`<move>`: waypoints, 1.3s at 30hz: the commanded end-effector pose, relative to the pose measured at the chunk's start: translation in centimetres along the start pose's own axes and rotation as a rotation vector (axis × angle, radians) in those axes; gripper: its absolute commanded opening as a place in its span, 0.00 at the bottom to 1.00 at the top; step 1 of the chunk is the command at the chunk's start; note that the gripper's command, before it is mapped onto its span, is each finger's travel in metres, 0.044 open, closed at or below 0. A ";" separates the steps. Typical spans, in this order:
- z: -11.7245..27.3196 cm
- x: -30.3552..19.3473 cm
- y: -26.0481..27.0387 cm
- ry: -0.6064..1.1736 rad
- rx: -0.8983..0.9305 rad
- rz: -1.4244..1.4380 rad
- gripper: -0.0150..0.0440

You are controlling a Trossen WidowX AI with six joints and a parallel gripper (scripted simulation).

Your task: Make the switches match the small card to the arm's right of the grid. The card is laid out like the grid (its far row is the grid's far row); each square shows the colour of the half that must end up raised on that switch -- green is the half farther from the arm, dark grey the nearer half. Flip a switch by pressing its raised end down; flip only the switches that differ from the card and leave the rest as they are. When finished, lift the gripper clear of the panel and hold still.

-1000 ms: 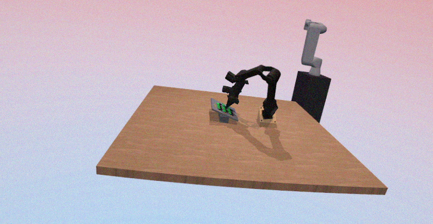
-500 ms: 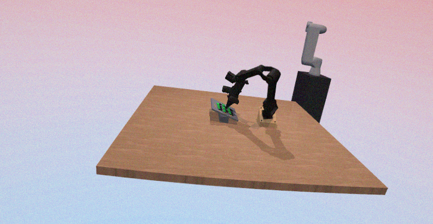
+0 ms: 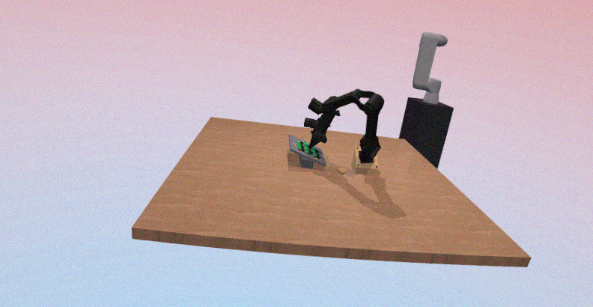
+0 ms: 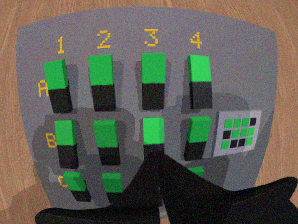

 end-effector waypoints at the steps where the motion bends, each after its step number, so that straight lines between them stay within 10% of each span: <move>1: -0.1 -0.1 0.0 -0.001 0.004 -0.007 0.25; 27: -0.5 -0.1 0.0 -0.001 0.004 -0.007 0.25; 39: 6.1 0.3 0.0 0.027 0.006 -0.008 0.25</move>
Point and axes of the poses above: the point midway between the two fingers, 35 mm back from their tips, its own z axis back along the fingers, its own y axis across the jaws, x = y × z, the point moved 9 cm from there along z, back along the fingers, and after that the axes turned 9 degrees about z, right-handed, at the moved point
